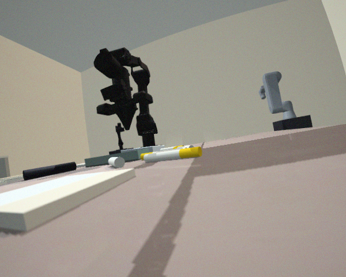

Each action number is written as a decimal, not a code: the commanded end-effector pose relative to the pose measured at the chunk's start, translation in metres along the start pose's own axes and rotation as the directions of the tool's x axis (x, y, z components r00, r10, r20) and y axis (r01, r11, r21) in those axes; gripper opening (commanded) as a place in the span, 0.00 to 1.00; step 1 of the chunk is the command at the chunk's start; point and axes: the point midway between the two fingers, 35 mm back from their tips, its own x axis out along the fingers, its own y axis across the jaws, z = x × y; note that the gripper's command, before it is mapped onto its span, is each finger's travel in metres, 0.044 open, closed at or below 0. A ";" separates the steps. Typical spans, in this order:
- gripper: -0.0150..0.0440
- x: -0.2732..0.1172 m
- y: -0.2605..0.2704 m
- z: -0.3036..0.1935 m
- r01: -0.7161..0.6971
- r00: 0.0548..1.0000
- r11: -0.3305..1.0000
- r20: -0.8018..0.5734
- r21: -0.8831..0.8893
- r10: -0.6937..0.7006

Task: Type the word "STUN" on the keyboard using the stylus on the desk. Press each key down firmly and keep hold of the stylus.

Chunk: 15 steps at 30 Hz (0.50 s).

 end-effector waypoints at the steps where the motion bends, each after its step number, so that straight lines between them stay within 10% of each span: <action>1: 0.25 0.000 0.000 0.000 0.000 1.000 1.000 0.000 0.000 0.000; 5: 0.43 0.000 0.000 0.000 0.000 1.000 1.000 -0.001 0.000 0.000; 9: 0.25 0.000 0.000 0.000 0.000 1.000 1.000 -0.001 0.000 0.000; 15: 0.25 0.000 0.000 0.000 0.000 1.000 1.000 -0.001 0.000 0.000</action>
